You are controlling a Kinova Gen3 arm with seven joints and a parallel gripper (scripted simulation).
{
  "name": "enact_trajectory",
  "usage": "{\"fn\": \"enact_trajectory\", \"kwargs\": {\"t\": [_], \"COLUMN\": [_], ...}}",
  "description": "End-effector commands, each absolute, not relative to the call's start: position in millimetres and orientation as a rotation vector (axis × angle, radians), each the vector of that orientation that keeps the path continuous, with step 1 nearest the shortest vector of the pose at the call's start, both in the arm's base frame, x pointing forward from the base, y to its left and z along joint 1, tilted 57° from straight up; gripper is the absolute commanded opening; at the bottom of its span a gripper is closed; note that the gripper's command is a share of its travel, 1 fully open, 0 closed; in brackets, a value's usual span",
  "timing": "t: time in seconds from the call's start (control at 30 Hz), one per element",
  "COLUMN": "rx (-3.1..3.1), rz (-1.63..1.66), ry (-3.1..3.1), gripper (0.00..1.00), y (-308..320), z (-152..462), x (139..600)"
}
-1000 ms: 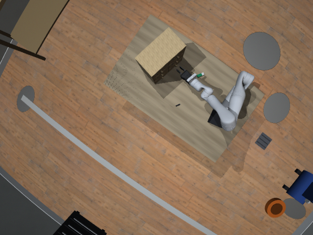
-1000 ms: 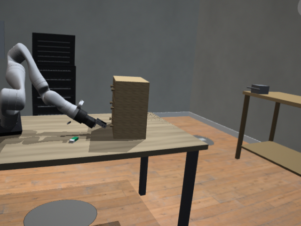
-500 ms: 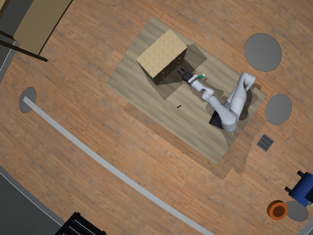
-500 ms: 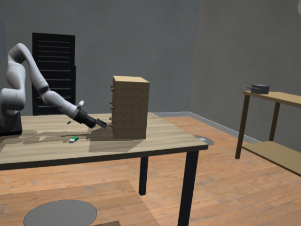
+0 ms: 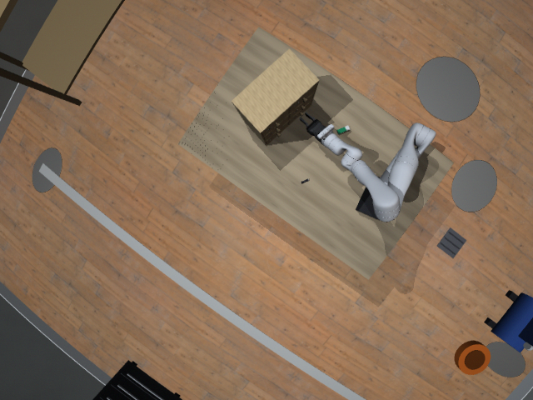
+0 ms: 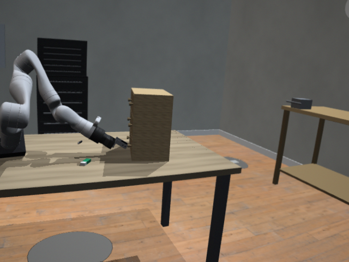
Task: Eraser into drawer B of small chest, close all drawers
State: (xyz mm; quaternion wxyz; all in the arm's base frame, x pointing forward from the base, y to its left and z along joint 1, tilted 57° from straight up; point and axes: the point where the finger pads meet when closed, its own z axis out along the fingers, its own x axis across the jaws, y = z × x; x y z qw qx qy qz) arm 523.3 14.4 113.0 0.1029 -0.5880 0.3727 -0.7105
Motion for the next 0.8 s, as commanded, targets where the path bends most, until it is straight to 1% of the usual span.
{"fn": "enact_trajectory", "kwargs": {"t": [0.0,0.23,0.77], "rx": [-1.734,-1.735,-1.735], "rz": [-2.09,-2.091,-2.093], "ry": [1.101,1.1,1.096], "gripper": [0.67,0.67,0.67], "y": [15.7,15.3,15.8], "z": [115.0,117.8,119.0], "x": [530.7,538.3,538.8]}}
